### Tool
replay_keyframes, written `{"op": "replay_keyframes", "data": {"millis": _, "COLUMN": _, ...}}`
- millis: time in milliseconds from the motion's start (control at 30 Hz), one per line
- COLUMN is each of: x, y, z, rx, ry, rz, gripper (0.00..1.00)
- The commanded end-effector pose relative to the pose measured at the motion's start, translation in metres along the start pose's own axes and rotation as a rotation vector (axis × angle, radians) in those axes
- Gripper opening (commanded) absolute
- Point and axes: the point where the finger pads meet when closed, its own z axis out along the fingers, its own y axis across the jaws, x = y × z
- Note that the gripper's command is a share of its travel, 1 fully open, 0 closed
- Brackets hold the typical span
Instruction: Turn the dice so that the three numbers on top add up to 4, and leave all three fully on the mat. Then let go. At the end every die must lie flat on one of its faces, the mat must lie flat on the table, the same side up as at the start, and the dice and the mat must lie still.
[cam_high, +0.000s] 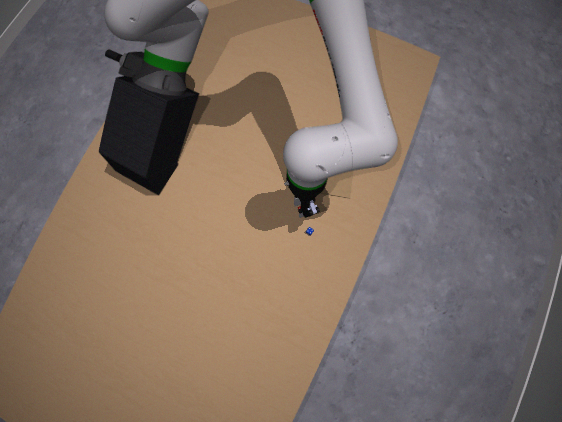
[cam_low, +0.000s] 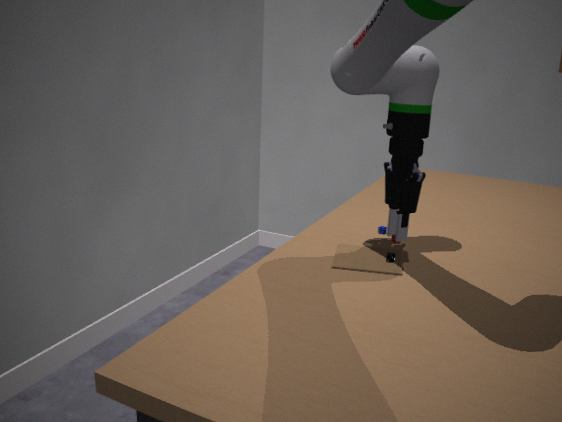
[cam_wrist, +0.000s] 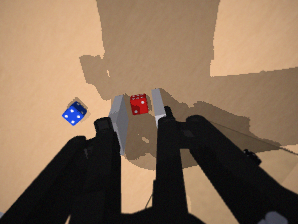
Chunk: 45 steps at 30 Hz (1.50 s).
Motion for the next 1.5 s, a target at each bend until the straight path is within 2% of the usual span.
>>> {"op": "replay_keyframes", "data": {"millis": 0, "x": 0.0001, "y": -0.0003, "z": 0.0022, "rx": 0.0, "ry": 0.0, "rz": 0.0, "gripper": 0.19}}
{"op": "replay_keyframes", "data": {"millis": 267, "x": 0.0001, "y": -0.0003, "z": 0.0077, "rx": 0.0, "ry": 0.0, "rz": 0.0, "gripper": 0.19}}
{"op": "replay_keyframes", "data": {"millis": 1467, "x": 0.0001, "y": -0.0003, "z": 0.0079, "rx": 0.0, "ry": 0.0, "rz": 0.0, "gripper": 0.19}}
